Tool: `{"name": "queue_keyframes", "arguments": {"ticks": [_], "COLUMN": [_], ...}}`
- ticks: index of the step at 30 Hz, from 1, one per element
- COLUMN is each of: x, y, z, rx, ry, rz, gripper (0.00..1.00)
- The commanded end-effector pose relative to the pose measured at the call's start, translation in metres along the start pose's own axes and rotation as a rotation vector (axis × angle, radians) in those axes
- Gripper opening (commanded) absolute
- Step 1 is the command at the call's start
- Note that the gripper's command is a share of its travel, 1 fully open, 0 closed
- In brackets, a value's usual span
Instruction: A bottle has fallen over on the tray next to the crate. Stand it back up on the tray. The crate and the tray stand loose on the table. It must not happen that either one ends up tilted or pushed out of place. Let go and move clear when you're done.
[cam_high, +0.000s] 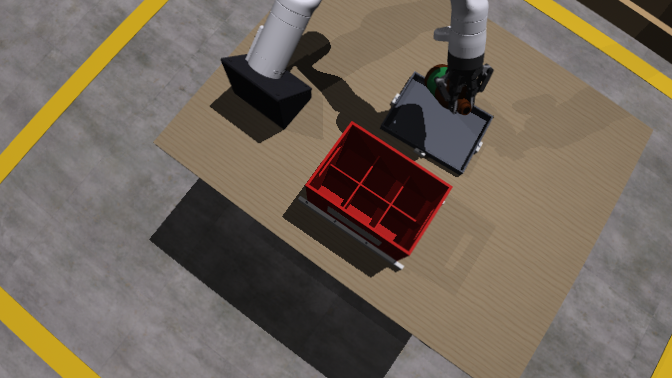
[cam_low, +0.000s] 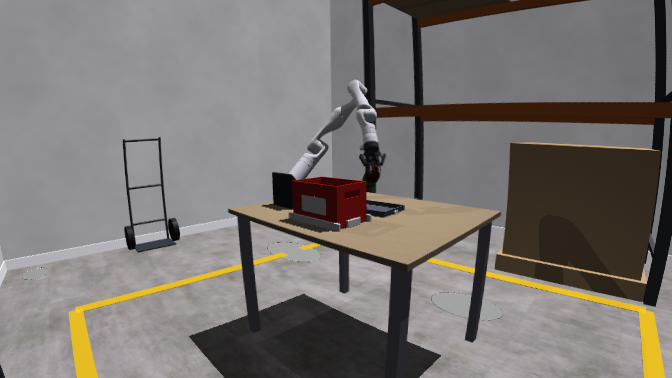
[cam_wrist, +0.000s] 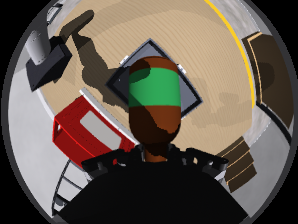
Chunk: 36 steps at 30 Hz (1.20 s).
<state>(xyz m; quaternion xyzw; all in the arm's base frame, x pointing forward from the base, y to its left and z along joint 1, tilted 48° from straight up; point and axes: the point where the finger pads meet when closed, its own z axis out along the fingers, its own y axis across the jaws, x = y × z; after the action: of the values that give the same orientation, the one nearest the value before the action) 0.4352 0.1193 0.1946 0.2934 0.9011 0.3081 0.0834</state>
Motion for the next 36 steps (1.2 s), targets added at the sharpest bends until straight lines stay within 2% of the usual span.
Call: {"name": "queue_keyframes", "arguments": {"ticks": [1,15,36], "x": [-0.0008,-0.0008,-0.0007], "y": [0.0,0.0019,0.0036], "z": [-0.0004,0.0002,0.0005], "rx": [0.0,-0.006,-0.01], "ry": [-0.002,-0.019,-0.14], "rz": [0.001,0.0,-0.001], "gripper": [0.0,0.0,0.0]}}
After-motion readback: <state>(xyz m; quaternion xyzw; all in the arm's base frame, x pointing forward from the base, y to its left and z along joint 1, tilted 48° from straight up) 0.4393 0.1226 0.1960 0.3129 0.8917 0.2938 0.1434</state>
